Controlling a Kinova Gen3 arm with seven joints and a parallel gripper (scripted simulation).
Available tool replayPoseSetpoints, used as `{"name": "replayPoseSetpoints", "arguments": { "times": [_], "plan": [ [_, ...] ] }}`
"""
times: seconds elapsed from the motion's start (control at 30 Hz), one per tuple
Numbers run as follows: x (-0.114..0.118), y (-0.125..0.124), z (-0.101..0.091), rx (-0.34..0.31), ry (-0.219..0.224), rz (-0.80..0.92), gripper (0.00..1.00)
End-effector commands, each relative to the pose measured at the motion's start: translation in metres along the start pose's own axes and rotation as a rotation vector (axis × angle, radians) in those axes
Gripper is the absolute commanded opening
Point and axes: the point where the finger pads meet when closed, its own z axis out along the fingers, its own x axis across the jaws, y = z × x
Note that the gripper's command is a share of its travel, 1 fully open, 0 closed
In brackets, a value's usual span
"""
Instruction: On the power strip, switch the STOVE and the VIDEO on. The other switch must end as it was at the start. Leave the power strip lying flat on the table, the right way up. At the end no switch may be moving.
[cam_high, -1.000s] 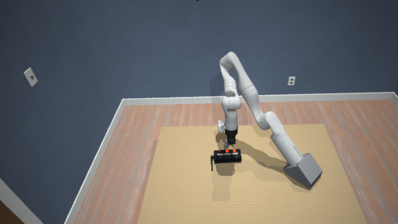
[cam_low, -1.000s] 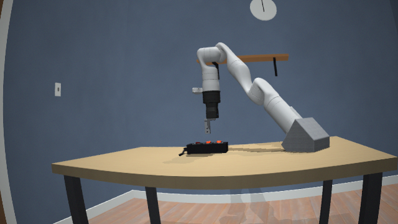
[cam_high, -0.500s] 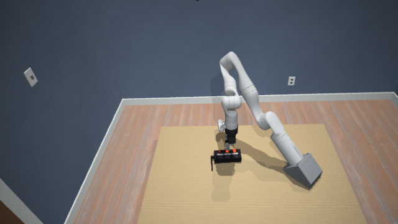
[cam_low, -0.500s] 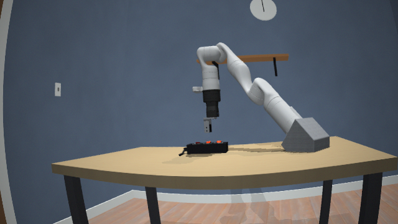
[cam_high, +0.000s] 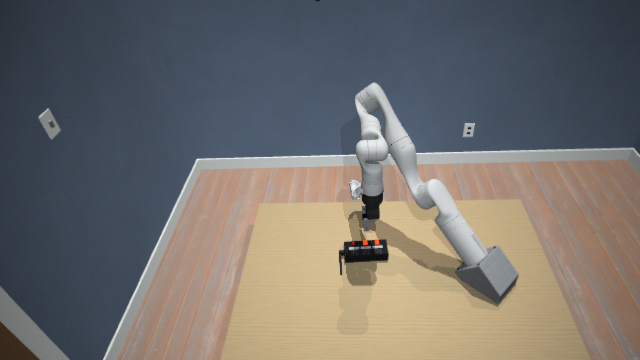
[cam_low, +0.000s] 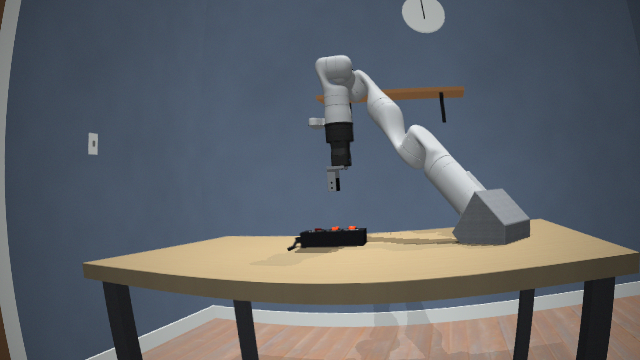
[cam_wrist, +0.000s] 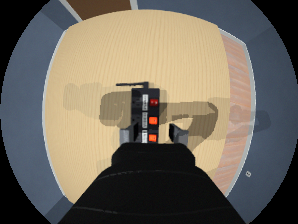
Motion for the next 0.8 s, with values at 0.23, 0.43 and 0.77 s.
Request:
{"name": "replayPoseSetpoints", "arguments": {
  "times": [0.23,0.43,0.77],
  "plan": [
    [-0.004,-0.003,-0.035,0.010,-0.014,0.001,1.00],
    [-0.004,-0.003,-0.037,0.010,-0.014,0.001,1.00],
    [-0.004,-0.003,-0.037,0.010,-0.014,0.001,1.00]
  ]
}}
